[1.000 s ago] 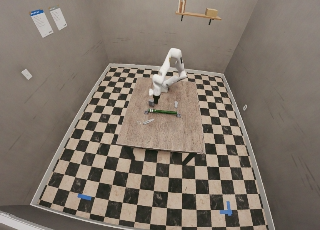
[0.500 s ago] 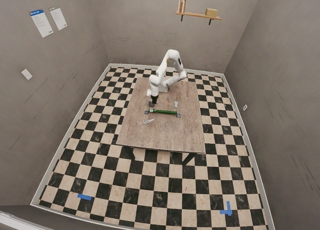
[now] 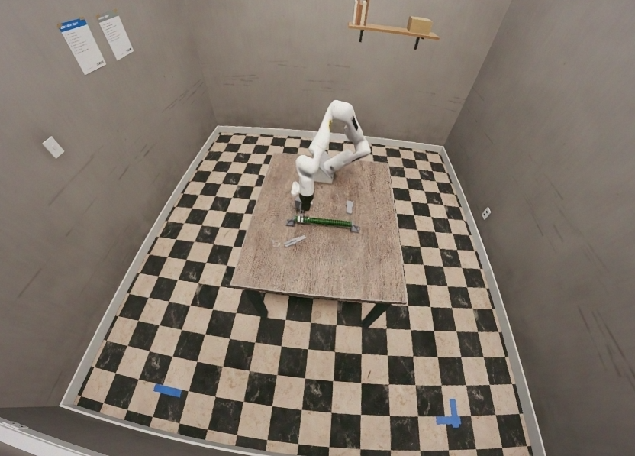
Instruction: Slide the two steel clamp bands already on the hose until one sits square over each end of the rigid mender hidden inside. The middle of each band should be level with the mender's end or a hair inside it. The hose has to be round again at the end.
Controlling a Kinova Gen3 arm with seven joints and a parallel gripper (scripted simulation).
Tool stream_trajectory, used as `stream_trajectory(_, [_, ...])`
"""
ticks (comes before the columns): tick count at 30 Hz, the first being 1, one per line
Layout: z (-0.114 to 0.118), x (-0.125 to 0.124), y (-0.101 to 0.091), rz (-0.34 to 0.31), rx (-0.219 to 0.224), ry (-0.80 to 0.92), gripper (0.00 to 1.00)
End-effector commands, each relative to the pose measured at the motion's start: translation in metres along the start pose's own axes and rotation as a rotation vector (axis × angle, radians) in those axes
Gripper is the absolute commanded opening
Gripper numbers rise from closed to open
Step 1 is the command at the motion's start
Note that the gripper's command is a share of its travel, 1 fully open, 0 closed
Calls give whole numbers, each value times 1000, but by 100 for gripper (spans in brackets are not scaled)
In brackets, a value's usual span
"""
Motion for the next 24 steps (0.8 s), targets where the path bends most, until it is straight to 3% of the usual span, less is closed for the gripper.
stream_trajectory(1, [1,1,9,-6,10,-2,0])
stream_trajectory(14, [1,1,12,-6,10,-2,0])
stream_trajectory(15, [1,1,12,-6,10,-2,100])
stream_trajectory(24, [1,1,12,-6,10,-2,100])
Point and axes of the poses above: the point where the finger pads meet when closed, its own y axis out along the fingers, its own z axis across the jaws, x = y × z, the point moved 10 cm from there along -y, back along the fingers, and after that the axes turned 9 degrees about y, right-handed, at the moved point
